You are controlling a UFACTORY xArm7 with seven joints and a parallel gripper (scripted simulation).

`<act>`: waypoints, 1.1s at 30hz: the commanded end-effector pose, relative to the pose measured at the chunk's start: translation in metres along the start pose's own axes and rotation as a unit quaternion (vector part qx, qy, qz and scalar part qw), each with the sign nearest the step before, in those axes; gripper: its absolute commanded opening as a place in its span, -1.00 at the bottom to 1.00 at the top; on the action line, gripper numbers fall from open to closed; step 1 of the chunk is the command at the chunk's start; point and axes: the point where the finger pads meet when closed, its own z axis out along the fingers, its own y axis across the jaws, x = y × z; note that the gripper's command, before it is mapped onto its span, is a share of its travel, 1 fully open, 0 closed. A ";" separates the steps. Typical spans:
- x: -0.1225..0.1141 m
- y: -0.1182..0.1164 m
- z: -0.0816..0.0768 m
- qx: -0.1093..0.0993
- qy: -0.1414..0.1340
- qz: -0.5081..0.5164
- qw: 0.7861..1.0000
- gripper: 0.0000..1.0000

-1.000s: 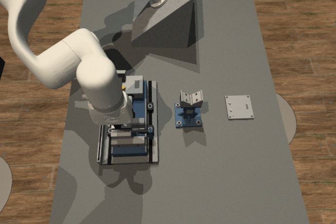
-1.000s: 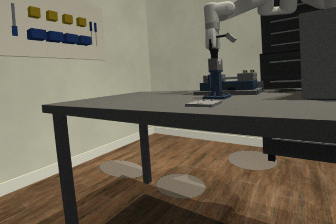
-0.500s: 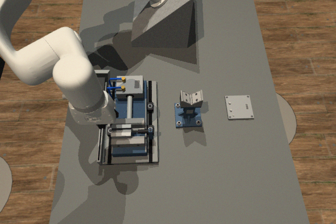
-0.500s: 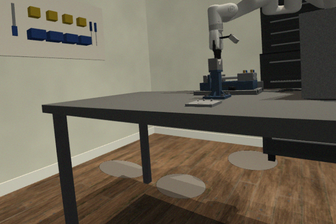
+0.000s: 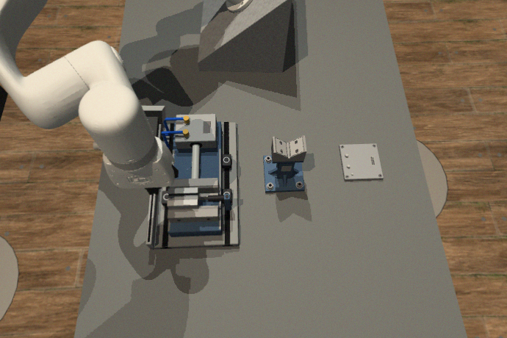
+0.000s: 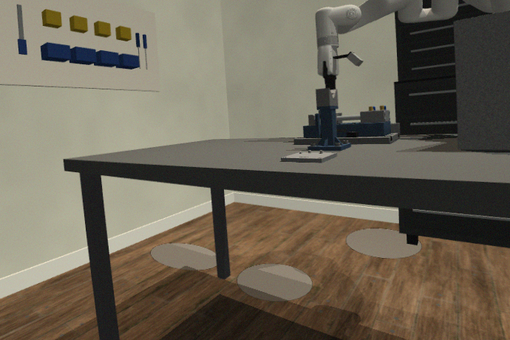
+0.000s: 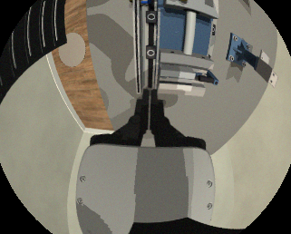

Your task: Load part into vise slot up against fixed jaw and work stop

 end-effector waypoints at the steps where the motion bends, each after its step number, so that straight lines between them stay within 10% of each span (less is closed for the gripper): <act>1: -0.001 0.000 -0.003 -0.001 -0.003 0.000 1.000 -1.00; 33: -0.002 0.000 0.006 -0.002 -0.003 0.000 1.000 -1.00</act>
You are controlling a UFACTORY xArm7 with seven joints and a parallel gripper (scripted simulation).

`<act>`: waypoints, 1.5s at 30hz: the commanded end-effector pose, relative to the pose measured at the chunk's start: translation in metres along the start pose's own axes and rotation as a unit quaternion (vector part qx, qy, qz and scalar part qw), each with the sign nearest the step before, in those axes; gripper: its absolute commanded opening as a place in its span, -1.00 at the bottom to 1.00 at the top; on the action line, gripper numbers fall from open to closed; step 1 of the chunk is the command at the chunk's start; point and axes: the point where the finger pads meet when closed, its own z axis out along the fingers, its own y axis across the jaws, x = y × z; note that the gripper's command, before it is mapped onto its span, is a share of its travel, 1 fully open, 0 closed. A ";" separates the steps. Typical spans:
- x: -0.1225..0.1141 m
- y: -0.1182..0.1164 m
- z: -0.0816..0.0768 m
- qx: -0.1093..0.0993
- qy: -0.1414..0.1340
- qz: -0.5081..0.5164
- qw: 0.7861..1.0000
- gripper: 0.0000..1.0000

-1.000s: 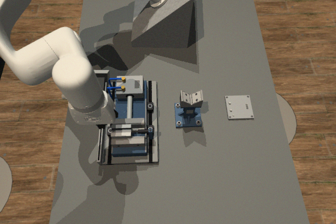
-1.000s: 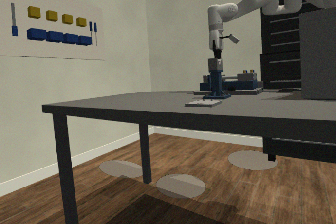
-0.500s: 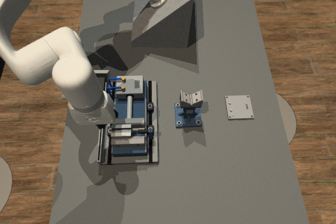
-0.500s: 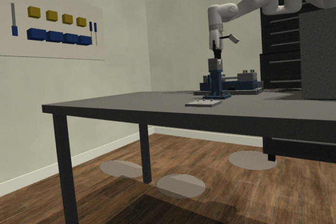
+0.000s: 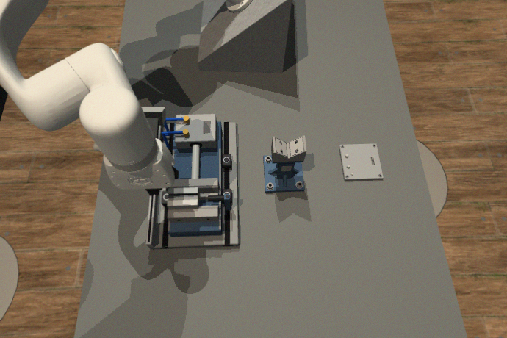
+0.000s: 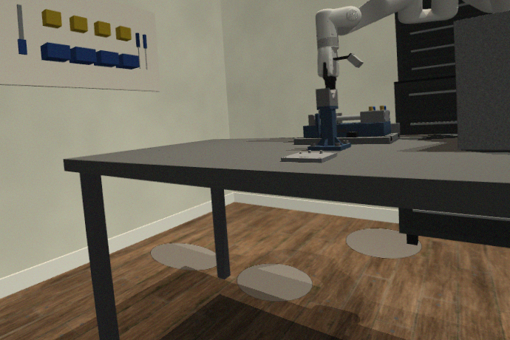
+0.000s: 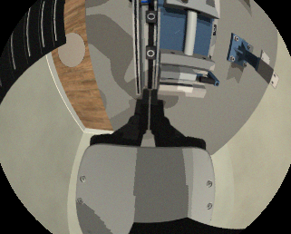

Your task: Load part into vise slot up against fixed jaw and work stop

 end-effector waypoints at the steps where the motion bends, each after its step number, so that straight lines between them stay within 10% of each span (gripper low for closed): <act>1: -0.001 0.000 0.002 -0.001 -0.003 0.000 1.000 -1.00; 45: -0.003 -0.001 0.045 -0.001 -0.003 0.000 1.000 -1.00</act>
